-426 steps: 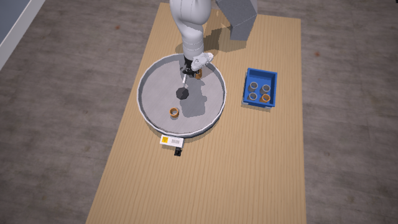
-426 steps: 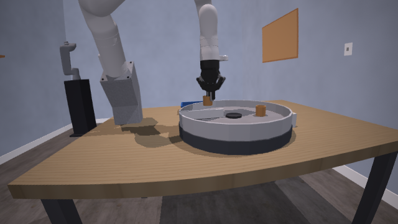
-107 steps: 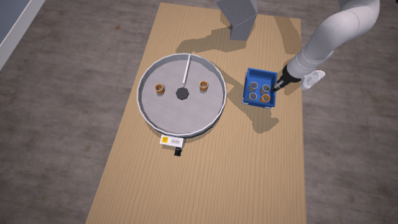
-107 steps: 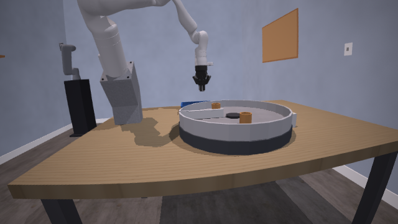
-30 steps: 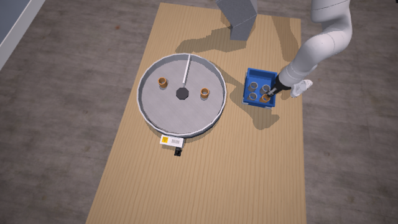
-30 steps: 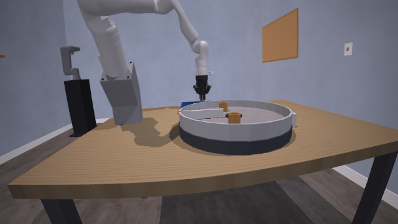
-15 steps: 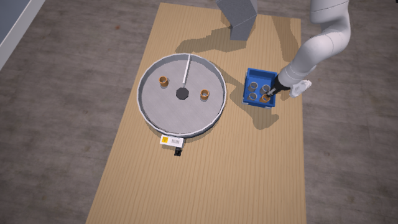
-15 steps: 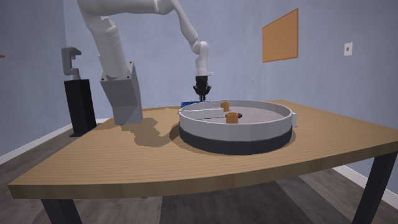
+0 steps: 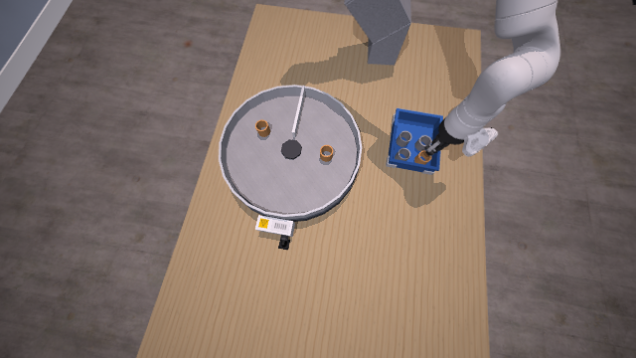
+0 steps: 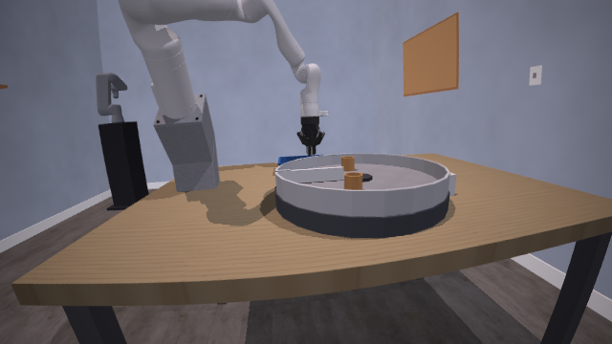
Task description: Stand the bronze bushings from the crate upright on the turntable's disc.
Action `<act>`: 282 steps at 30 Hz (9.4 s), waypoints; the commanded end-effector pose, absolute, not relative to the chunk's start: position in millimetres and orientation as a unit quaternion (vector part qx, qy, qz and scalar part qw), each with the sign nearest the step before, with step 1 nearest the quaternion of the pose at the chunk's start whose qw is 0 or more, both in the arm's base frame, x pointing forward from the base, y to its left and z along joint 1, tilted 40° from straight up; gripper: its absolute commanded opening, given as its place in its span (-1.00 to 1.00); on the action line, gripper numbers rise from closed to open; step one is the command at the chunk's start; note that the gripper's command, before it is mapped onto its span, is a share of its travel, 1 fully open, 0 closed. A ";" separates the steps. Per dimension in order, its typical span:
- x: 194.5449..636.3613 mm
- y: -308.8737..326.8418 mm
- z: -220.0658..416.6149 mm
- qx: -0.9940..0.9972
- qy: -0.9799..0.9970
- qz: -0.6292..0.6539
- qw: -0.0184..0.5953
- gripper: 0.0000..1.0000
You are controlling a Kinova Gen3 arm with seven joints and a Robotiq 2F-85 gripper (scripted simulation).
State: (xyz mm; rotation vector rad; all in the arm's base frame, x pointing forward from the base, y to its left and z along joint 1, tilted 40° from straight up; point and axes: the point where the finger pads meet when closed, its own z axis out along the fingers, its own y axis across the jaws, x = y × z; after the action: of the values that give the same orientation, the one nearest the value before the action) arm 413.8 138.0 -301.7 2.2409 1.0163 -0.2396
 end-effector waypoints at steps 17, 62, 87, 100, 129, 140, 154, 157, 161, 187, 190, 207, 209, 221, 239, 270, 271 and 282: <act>415.1 135.2 -306.5 0.856 0.389 -0.091 0.328 -0.75; 416.4 127.6 -315.8 0.856 0.389 -0.091 0.328 -0.75; 417.5 120.1 -325.0 0.856 0.389 -0.091 0.328 -0.75; 417.5 120.1 -325.0 0.856 0.389 -0.091 0.328 -0.75; 417.5 120.1 -325.0 0.856 0.389 -0.091 0.328 -1.00; 417.5 120.1 -325.0 0.856 0.389 -0.091 0.328 -1.00; 417.5 120.1 -325.0 0.856 0.389 -0.091 0.328 -1.00; 417.5 120.1 -324.9 0.856 0.389 -0.091 0.328 -1.00; 417.3 121.6 -323.2 0.856 0.389 -0.091 0.328 -1.00; 408.0 180.8 -251.1 0.856 0.389 -0.091 0.328 -1.00; 407.7 182.9 -248.5 0.856 0.389 -0.091 0.328 -1.00; 406.0 193.4 -235.8 0.856 0.389 -0.091 0.328 -1.00; 406.0 193.4 -235.8 0.856 0.389 -0.091 0.328 -1.00; 406.0 193.4 -235.8 0.856 0.389 -0.091 0.328 -1.00; 406.0 193.4 -235.7 0.856 0.389 -0.091 0.328 -1.00; 401.7 150.5 -201.1 0.856 0.389 -0.091 0.328 -1.00; 401.3 146.7 -198.0 0.856 0.389 -0.091 0.328 -1.00; 397.0 104.7 -164.0 0.856 0.389 -0.091 0.328 -1.00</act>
State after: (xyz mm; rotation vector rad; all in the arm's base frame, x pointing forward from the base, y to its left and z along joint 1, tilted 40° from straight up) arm 398.6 112.2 -176.8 2.2256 1.0351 -0.2401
